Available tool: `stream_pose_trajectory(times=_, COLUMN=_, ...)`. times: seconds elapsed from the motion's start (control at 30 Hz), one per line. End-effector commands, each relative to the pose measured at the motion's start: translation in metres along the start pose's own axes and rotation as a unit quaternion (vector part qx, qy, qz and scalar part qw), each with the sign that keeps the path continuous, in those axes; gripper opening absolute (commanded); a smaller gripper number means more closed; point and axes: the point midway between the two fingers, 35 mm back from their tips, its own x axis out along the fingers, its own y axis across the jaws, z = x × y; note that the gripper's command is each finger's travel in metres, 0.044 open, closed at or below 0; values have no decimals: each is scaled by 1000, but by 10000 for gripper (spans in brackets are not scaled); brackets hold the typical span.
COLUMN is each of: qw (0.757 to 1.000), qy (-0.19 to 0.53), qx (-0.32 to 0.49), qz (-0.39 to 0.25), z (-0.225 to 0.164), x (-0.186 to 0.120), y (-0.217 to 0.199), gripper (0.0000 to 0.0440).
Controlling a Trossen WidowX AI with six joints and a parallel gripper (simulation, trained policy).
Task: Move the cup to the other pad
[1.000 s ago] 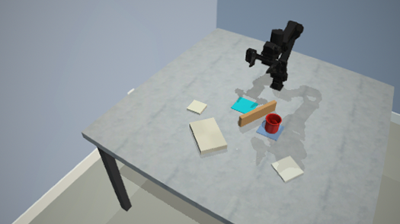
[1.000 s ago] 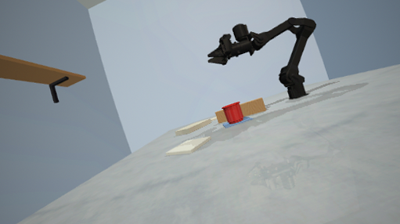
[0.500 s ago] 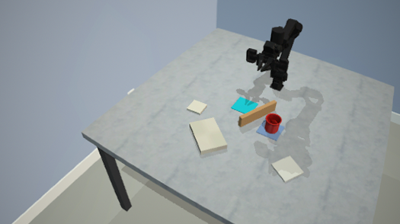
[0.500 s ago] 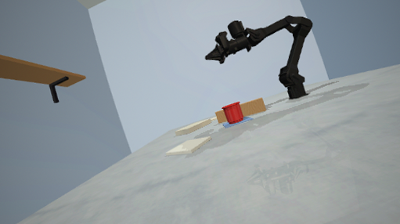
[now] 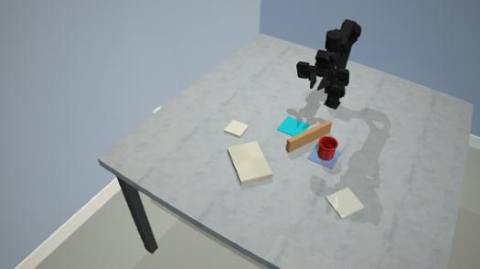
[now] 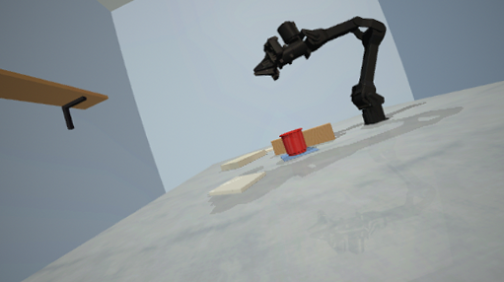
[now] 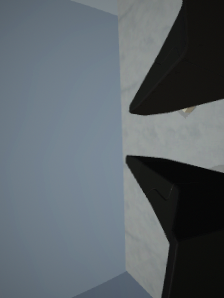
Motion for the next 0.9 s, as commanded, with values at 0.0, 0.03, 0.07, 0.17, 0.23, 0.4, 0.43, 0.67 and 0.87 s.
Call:
stream_pose_trajectory(times=0.0, qw=1000, qy=15, qx=16, qz=5, z=2, x=4, y=5, gripper=110)
stream_pose_trajectory(times=0.03, qw=1000, qy=20, qx=21, qz=6, z=2, x=5, y=6, gripper=109)
stream_pose_trajectory(times=0.07, qw=999, qy=26, qx=25, qz=6, z=2, x=6, y=7, gripper=108)
stream_pose_trajectory(times=0.17, qw=998, qy=42, qx=39, qz=8, z=1, x=9, y=10, gripper=105)
stream_pose_trajectory(times=0.23, qw=997, qy=53, qx=49, qz=8, z=1, x=11, y=12, gripper=104)
stream_pose_trajectory(times=0.4, qw=994, qy=82, qx=74, qz=8, z=-1, x=16, y=18, gripper=105)
stream_pose_trajectory(times=0.43, qw=993, qy=88, qx=79, qz=8, z=-1, x=17, y=19, gripper=106)
stream_pose_trajectory(times=0.67, qw=985, qy=130, qx=115, qz=4, z=-5, x=23, y=27, gripper=112)
stream_pose_trajectory(times=0.87, qw=975, qy=166, qx=148, qz=-3, z=-9, x=27, y=35, gripper=116)
